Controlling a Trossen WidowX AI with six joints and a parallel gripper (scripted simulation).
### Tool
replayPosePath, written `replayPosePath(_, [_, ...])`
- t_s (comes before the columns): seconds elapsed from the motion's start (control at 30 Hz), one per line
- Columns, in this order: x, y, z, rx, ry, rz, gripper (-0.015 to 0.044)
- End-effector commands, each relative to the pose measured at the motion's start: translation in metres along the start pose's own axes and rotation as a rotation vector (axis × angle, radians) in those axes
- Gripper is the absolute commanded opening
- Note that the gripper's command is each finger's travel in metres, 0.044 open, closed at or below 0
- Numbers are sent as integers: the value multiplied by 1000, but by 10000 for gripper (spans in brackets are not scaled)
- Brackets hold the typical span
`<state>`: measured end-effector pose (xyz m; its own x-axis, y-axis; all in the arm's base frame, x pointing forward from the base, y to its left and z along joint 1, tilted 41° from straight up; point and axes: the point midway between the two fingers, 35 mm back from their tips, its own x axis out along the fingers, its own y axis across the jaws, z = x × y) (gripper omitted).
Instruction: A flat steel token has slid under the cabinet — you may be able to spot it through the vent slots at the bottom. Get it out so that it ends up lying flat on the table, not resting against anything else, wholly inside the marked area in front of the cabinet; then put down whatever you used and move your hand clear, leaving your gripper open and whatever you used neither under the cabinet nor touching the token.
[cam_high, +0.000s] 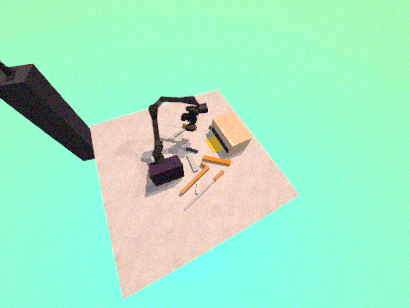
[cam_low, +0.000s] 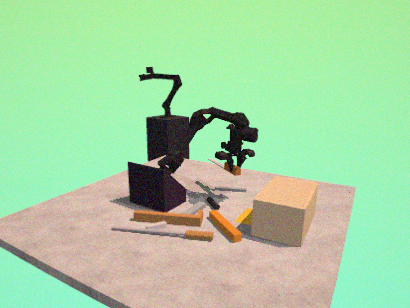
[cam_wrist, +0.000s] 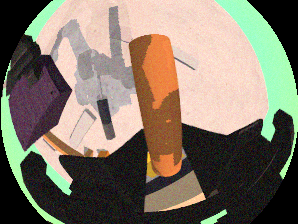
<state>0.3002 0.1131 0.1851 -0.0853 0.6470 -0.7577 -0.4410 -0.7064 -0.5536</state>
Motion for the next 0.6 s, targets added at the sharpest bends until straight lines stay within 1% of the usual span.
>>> replayPosePath(0.0, [-1, -1, 1, -34, -1, -9, 0])
replayPosePath(0.57, [-1, 0, 0, -167, -1, -9, 0])
